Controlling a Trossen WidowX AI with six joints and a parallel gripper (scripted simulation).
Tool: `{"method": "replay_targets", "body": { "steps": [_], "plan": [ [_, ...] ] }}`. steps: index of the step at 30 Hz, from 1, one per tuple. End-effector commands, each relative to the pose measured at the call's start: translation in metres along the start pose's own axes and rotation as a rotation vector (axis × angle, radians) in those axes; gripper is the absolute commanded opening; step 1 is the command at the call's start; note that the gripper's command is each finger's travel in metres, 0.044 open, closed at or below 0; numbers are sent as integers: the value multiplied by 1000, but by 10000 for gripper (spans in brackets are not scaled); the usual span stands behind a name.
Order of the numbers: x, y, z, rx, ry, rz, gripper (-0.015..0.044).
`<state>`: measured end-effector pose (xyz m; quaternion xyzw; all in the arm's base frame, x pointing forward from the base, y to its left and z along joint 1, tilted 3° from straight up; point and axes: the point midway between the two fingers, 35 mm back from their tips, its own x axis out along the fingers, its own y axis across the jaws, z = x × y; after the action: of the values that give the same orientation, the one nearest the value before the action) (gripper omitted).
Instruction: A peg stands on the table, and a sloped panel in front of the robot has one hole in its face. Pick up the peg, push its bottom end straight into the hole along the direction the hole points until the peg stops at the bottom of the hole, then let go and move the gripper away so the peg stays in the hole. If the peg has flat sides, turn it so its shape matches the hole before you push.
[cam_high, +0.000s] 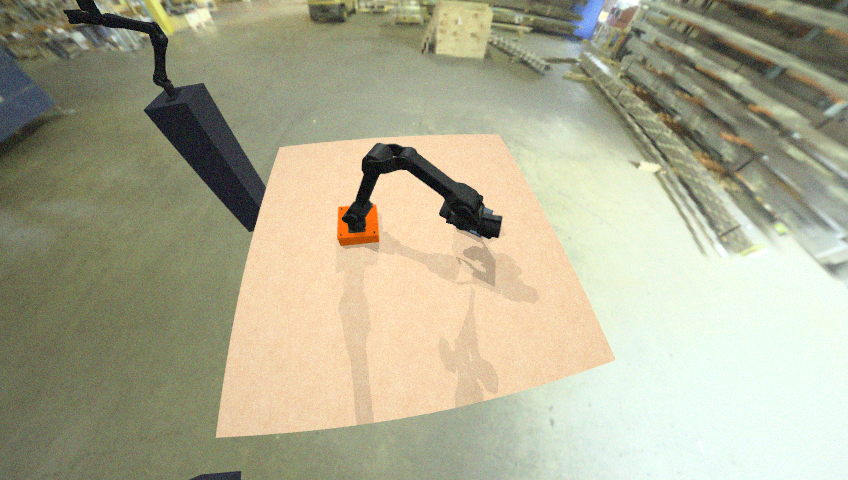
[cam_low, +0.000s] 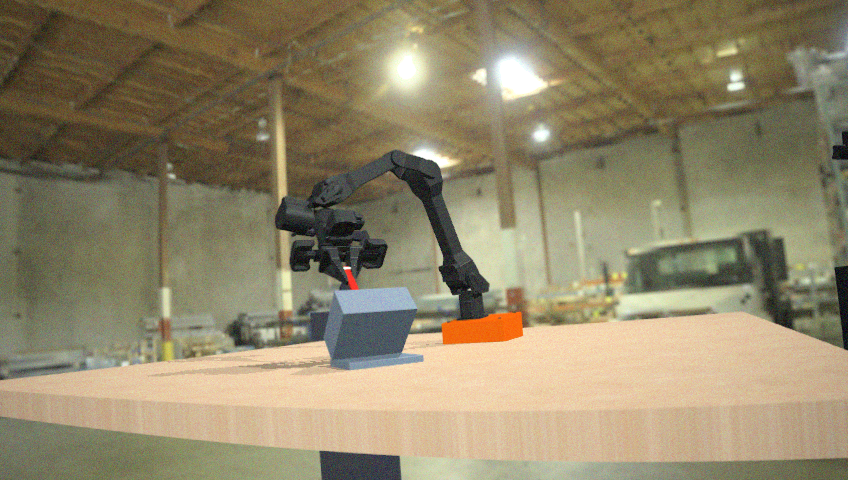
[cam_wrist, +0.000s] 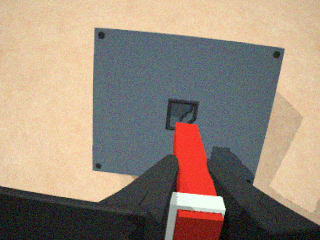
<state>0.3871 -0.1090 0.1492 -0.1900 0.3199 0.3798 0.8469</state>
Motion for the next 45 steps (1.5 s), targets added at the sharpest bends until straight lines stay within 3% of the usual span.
{"method": "replay_targets", "body": {
  "steps": [1,28,45],
  "plan": [
    [5,1,0,-1,-7,2,0],
    [32,1,-1,-5,-16,0,0],
    [27,-1,0,-11,-18,-4,0]
  ]
}}
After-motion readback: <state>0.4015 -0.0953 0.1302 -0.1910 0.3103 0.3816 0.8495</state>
